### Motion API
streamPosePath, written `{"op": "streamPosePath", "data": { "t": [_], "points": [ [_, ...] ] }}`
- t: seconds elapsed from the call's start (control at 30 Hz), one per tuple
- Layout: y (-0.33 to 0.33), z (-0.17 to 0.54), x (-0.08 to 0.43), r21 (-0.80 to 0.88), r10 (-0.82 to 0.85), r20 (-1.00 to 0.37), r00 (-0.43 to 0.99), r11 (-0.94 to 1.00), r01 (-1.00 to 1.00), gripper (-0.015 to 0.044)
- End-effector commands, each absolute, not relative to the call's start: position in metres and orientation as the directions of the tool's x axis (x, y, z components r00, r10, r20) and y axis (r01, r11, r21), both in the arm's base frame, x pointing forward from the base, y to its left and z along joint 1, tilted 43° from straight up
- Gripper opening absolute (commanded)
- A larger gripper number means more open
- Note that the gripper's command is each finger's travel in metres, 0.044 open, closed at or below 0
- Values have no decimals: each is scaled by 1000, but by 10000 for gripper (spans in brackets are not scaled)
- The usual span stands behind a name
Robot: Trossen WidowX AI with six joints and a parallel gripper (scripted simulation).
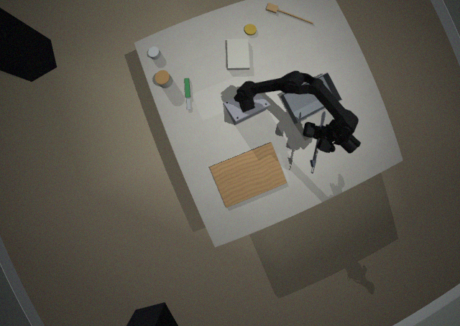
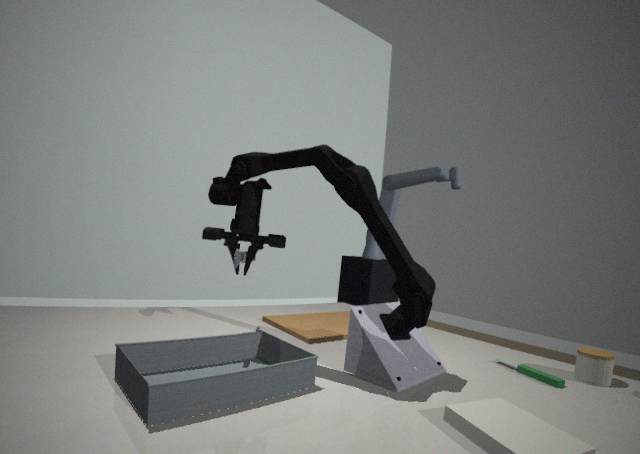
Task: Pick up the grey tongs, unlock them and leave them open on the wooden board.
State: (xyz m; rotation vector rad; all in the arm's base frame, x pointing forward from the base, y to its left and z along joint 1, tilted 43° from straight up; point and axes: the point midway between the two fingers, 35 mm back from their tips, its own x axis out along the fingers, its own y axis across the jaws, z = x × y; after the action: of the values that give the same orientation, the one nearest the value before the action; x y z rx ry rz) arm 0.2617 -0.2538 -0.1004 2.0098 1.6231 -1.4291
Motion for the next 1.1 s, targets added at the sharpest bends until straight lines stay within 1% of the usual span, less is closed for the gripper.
{"op": "streamPosePath", "data": {
  "t": [0.0,0.27,0.53,0.8,1.07],
  "points": [
    [-261,-104,257,-462,644,-762,-63,-472,751,-150],
    [-270,-112,246,-578,645,-761,-64,-629,520,-150],
    [-278,-120,235,-641,647,-760,-65,-728,242,-150],
    [-285,-128,223,-646,649,-758,-66,-761,-59,-150],
    [-292,-136,211,-593,652,-756,-67,-724,-354,-150]
  ]
}}
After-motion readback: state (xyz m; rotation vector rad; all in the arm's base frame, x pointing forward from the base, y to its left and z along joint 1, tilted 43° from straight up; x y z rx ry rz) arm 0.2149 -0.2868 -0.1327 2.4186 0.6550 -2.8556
